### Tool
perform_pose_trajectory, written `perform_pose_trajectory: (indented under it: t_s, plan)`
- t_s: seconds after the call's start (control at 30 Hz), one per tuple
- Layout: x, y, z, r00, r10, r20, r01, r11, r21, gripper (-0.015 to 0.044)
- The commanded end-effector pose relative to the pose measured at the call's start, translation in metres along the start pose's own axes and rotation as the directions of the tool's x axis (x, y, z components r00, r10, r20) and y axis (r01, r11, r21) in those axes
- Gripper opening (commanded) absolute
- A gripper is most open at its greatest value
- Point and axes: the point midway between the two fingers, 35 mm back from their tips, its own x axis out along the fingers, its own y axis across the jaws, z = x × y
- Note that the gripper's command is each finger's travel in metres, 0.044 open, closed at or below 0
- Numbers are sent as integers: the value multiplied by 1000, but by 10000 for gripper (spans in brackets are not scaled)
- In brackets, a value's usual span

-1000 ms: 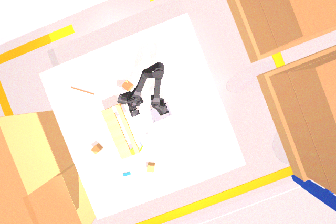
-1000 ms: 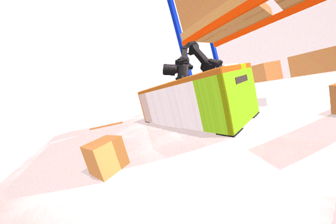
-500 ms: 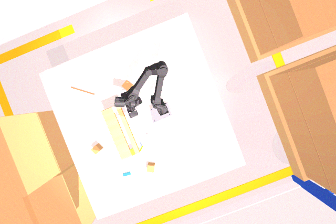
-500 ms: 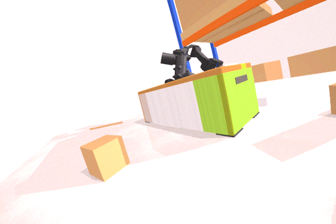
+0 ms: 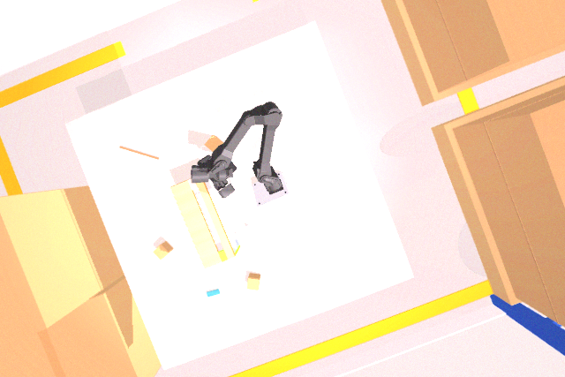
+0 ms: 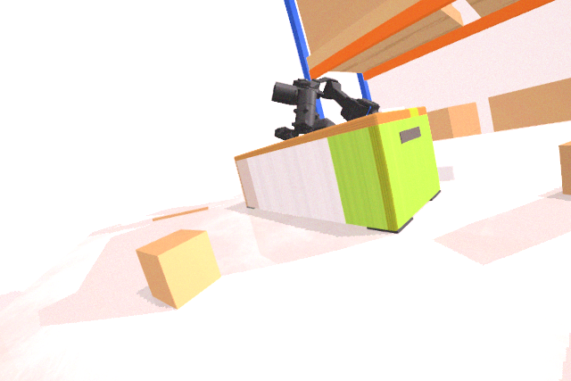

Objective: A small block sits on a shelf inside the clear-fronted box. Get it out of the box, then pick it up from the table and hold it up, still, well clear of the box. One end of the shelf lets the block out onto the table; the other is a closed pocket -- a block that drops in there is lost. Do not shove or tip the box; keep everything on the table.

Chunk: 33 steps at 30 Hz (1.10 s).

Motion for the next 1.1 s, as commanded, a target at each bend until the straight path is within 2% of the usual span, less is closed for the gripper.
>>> perform_pose_trajectory:
  t_s: [0.0,0.23,0.47,0.77,1.07]
  plan:
    - [-3,1,-3,1000,3,3,-2,986,-165,0]
    - [-7,-2,-4,1000,0,18,8,895,-447,0]
    - [-11,-4,-4,999,-1,32,23,724,-689,0]
    - [-15,-6,-5,999,3,49,44,413,-910,0]
    - [-20,-8,-6,998,10,65,64,42,-997,0]
